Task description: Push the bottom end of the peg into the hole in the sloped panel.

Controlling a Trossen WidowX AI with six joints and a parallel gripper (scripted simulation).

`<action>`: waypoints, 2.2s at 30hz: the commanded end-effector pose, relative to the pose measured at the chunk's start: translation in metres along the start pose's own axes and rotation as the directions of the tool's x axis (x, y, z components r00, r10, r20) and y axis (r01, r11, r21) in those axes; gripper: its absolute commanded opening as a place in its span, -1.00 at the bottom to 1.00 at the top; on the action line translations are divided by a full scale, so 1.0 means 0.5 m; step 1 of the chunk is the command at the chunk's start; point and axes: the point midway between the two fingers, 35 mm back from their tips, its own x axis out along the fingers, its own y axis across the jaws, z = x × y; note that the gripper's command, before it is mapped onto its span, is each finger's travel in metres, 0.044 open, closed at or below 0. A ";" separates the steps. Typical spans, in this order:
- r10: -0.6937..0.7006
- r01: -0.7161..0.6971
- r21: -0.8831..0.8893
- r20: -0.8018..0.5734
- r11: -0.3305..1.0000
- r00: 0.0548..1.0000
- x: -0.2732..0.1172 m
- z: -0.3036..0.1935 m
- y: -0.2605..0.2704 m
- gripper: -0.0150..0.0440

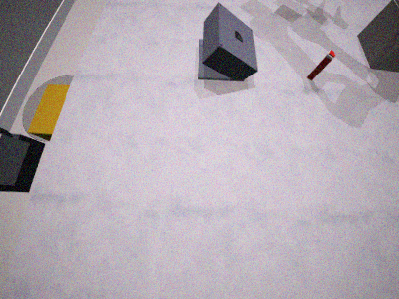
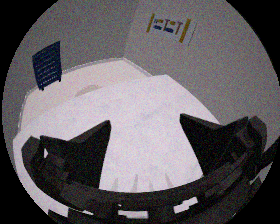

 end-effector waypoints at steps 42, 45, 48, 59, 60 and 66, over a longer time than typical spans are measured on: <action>0.258 -0.339 -0.846 -0.248 0.412 0.934 -0.179 -0.158 0.032 1.00; 0.273 -0.351 -0.876 -0.268 0.330 0.924 -0.193 -0.170 0.031 1.00; 0.288 -0.360 -0.901 -0.287 0.244 0.914 -0.207 -0.182 0.030 1.00; 0.335 -0.352 -0.933 -0.358 -0.080 0.871 -0.257 -0.226 0.022 1.00; 0.339 -0.348 -0.931 -0.364 -0.110 0.867 -0.262 -0.230 0.021 1.00; 0.360 -0.313 -0.906 -0.403 -0.284 0.841 -0.289 -0.253 0.014 1.00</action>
